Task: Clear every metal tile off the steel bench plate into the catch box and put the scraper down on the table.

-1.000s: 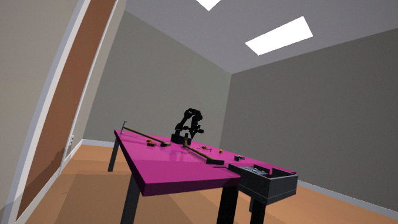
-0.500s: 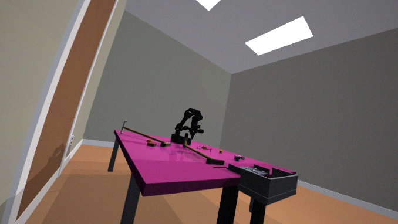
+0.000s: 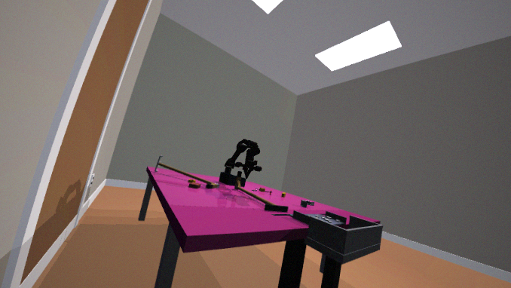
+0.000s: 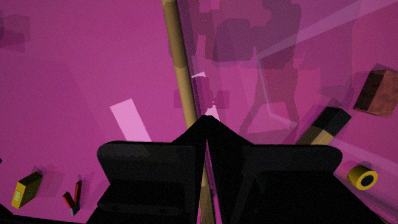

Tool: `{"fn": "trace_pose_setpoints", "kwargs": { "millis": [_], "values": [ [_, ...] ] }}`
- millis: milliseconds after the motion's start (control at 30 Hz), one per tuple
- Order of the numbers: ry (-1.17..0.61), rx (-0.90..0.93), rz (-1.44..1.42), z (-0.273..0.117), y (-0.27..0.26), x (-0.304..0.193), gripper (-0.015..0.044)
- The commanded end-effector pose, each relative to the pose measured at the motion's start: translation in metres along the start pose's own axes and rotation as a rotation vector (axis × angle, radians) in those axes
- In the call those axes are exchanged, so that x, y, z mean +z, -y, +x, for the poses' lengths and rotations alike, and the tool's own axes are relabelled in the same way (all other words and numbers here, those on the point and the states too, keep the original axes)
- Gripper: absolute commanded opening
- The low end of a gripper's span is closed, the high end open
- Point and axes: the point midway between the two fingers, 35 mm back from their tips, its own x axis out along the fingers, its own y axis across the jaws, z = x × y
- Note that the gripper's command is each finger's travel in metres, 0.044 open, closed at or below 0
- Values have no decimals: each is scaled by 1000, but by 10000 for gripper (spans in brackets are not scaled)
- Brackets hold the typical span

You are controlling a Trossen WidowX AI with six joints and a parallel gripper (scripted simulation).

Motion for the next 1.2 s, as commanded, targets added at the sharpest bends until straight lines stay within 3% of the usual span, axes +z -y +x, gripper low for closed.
{"fn": "trace_pose_setpoints", "kwargs": {
  "millis": [0,333,900,1167],
  "values": [
    [0,0,0,0,0,0,0],
    [0,0,0,0,0,0,0],
    [114,77,18,-57,15,4,440],
    [174,113,24,-86,22,3,440]
  ]
}}
